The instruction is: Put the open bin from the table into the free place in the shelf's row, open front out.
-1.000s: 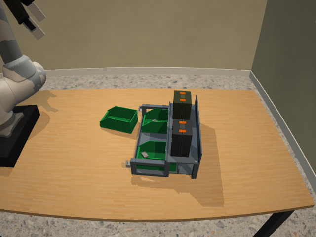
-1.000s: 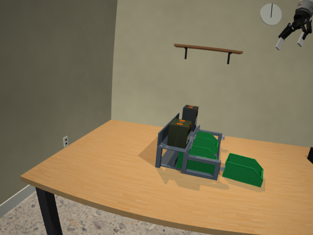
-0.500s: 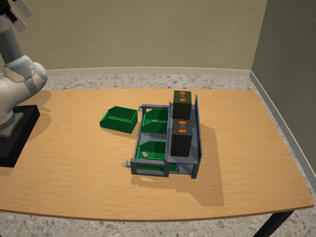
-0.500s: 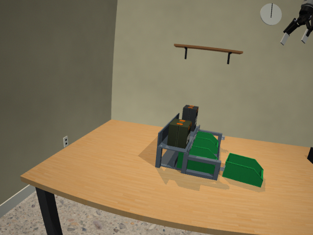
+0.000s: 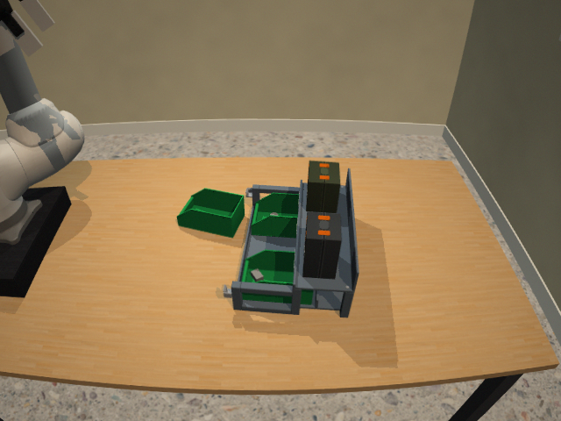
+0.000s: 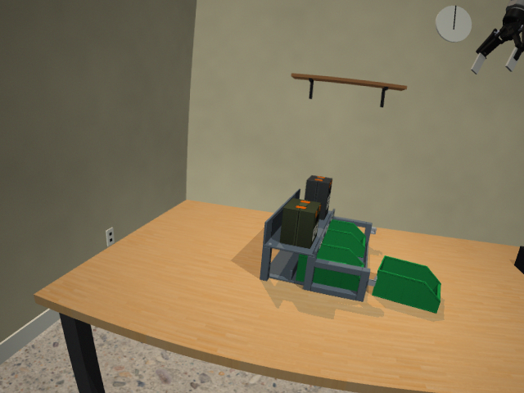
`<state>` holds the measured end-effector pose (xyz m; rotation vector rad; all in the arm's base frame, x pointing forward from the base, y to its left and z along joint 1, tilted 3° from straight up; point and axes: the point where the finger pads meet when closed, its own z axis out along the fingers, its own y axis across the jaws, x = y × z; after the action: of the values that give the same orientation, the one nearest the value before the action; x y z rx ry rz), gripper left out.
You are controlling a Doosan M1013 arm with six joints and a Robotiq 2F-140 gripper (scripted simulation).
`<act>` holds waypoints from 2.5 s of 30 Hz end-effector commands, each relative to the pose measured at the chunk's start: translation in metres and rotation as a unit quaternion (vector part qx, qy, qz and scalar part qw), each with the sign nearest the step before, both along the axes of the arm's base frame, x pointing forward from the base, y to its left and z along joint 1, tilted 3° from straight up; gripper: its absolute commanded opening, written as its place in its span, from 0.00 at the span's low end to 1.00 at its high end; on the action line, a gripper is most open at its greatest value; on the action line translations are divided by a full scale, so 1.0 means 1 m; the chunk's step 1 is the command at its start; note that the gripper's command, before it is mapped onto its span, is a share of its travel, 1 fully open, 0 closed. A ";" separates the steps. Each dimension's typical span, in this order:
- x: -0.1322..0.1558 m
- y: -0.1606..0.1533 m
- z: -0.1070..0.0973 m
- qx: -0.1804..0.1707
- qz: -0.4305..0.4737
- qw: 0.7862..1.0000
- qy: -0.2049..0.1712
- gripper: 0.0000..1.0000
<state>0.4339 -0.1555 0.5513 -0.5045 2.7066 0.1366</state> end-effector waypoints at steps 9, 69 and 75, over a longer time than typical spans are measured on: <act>-0.002 -0.002 0.002 -0.003 0.001 1.000 -0.001 1.00; 0.005 0.000 -0.005 0.003 -0.005 1.000 0.004 1.00; 0.018 0.003 -0.018 0.009 -0.017 1.000 0.015 1.00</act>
<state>0.4442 -0.1540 0.5430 -0.4779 2.7218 0.1499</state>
